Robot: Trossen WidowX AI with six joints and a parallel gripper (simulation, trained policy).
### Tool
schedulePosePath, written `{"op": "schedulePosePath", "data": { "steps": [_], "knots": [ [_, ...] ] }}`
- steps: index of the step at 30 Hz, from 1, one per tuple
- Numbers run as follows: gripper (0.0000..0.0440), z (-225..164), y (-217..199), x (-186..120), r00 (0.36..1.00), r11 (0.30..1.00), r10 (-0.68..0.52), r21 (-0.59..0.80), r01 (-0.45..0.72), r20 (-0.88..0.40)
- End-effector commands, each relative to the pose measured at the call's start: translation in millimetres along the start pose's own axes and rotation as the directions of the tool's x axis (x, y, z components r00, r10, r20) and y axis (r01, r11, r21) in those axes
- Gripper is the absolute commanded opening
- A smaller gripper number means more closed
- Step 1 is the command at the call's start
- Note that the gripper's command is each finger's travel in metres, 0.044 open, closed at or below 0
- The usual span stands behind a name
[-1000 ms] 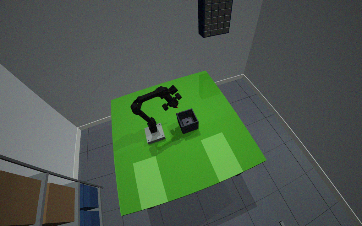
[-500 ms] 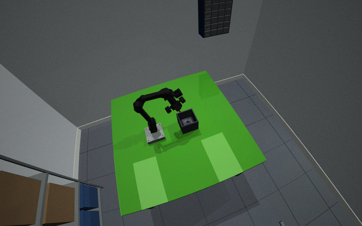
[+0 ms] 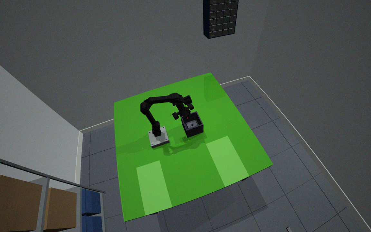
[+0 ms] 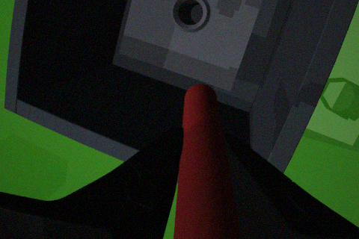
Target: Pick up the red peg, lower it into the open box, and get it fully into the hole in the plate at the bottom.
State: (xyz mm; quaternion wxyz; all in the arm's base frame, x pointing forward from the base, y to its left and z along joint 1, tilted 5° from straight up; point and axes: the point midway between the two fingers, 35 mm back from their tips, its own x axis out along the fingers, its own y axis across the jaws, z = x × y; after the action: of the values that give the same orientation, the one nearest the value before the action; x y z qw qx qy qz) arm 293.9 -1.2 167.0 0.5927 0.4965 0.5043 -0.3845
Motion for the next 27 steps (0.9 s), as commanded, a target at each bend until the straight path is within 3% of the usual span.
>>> {"op": "schedulePosePath", "data": {
  "steps": [1,27],
  "knots": [
    [0.0,7.4,2.8,5.7,1.0,1.0,-0.005,-0.003,0.005,-0.003],
    [0.0,29.8,14.0,77.9,0.996,0.997,-0.055,-0.051,0.052,-0.067]
  ]
}}
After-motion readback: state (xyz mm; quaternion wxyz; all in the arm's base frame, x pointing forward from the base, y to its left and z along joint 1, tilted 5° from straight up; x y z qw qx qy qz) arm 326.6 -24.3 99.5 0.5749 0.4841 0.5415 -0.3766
